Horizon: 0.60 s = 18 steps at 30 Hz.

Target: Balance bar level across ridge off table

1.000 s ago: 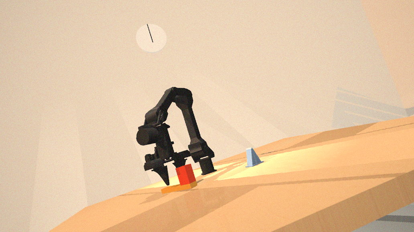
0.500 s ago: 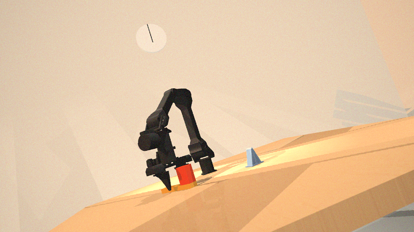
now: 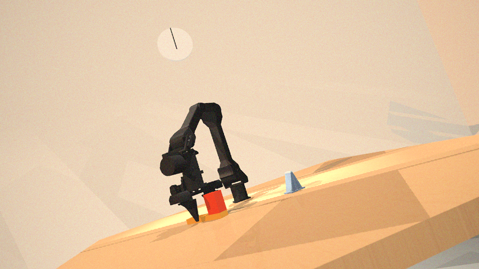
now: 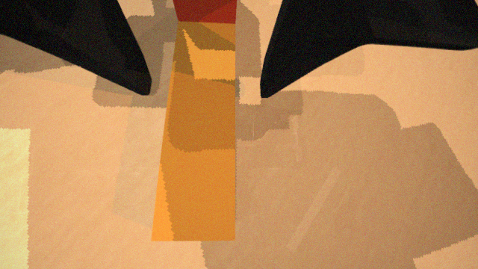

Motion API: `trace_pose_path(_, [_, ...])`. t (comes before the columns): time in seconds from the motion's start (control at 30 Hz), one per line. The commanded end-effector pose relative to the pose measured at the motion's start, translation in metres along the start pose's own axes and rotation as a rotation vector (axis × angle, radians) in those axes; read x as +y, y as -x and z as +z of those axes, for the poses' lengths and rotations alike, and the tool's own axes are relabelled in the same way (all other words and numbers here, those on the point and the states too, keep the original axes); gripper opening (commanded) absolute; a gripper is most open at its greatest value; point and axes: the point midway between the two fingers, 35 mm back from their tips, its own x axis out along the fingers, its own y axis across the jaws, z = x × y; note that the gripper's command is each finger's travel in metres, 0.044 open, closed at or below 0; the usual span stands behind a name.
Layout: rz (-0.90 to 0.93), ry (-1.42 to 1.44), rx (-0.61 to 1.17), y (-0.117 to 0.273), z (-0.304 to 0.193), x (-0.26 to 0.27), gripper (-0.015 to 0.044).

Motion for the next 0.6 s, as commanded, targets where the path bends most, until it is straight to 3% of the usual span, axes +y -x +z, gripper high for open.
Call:
trace_pose_path(0.0, [0.000,0.000,0.000,0.000,0.000,0.000,0.0236])
trace_pose_path(0.13, [0.000,0.000,0.000,0.000,0.000,0.000,0.0131])
trace_pose_path(0.33, [0.000,0.000,0.000,0.000,0.000,0.000,0.0091])
trace_pose_path(0.47, [0.000,0.000,0.000,0.006,0.000,0.001,0.0000])
trace_pose_path(0.57, [0.000,-0.001,0.000,0.014,-0.001,0.003,0.0000])
